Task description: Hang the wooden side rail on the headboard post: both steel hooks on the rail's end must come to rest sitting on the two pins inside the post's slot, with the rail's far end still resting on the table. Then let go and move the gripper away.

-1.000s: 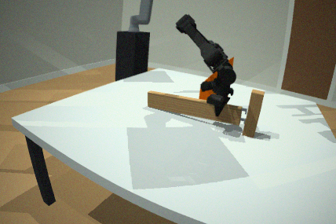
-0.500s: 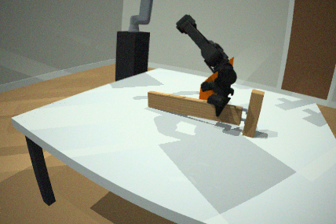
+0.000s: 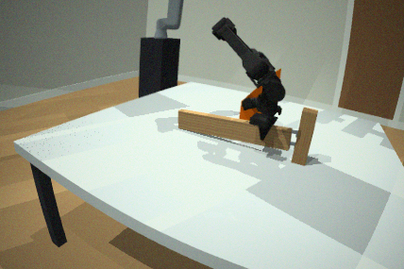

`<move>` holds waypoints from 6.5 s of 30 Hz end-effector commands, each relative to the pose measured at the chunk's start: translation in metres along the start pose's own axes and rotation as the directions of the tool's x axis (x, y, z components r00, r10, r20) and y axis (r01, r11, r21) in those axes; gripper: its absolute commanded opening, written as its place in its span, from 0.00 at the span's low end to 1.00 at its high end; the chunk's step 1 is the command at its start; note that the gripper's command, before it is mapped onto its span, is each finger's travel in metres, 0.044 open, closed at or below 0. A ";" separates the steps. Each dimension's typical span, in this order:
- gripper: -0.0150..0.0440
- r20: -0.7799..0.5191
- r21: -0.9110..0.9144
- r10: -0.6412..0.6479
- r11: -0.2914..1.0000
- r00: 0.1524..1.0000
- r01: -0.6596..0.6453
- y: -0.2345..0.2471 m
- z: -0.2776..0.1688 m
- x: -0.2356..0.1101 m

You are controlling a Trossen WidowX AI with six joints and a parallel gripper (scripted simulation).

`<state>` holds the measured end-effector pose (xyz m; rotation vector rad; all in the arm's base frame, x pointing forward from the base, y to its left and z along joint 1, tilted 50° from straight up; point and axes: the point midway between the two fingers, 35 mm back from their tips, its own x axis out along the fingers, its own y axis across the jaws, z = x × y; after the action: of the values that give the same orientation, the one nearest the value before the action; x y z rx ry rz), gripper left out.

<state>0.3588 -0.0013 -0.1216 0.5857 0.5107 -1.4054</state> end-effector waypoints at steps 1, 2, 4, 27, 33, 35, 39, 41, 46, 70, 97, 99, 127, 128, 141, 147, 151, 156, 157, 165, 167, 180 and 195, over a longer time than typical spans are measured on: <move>0.25 -0.005 -0.001 0.006 1.000 1.000 -0.006 0.000 -0.003 -0.002; 0.25 -0.005 -0.001 0.006 1.000 1.000 -0.006 0.001 -0.003 -0.002; 0.25 -0.005 -0.001 0.006 1.000 1.000 -0.006 0.001 -0.004 -0.002; 0.25 -0.005 -0.001 0.006 1.000 1.000 -0.006 0.001 -0.006 -0.002; 0.25 -0.005 -0.001 0.006 1.000 1.000 -0.006 0.001 -0.007 -0.002; 0.25 -0.005 -0.001 0.006 1.000 1.000 -0.006 0.001 -0.007 -0.002; 0.25 -0.005 -0.001 0.006 1.000 1.000 -0.006 0.001 -0.007 -0.003; 0.25 -0.005 -0.001 0.006 1.000 1.000 -0.006 0.001 -0.008 -0.003; 0.25 -0.005 -0.001 0.006 1.000 1.000 -0.006 0.000 -0.008 -0.003; 0.25 -0.005 -0.001 0.006 1.000 1.000 -0.006 0.000 -0.011 -0.003; 0.25 -0.005 -0.001 0.006 1.000 1.000 -0.006 0.000 -0.014 -0.003; 0.25 -0.005 -0.001 0.006 1.000 1.000 -0.006 0.000 -0.014 -0.003; 0.25 -0.005 -0.001 0.006 1.000 1.000 -0.006 0.001 -0.017 -0.003; 0.25 -0.005 -0.001 0.006 1.000 1.000 -0.006 0.001 -0.017 -0.003; 0.25 -0.005 -0.001 0.006 1.000 1.000 -0.006 0.000 -0.019 -0.003; 0.25 -0.005 -0.001 0.006 1.000 1.000 -0.006 0.000 -0.019 -0.003; 0.25 -0.005 -0.001 0.006 1.000 1.000 -0.006 0.000 -0.020 -0.002; 0.25 -0.005 0.000 0.006 1.000 1.000 -0.006 0.001 -0.020 -0.002; 0.25 -0.005 0.000 0.006 1.000 1.000 -0.006 0.001 -0.020 -0.002; 0.25 -0.005 0.000 0.006 1.000 1.000 -0.006 0.001 -0.020 -0.002; 0.25 -0.005 0.000 0.006 1.000 1.000 -0.006 0.001 -0.020 -0.001; 0.25 -0.005 -0.001 0.006 1.000 1.000 -0.006 0.001 -0.020 0.001; 0.25 -0.005 -0.001 0.006 1.000 1.000 -0.006 0.001 -0.020 0.003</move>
<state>0.3604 0.0077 -0.1375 0.5883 0.5045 -1.4036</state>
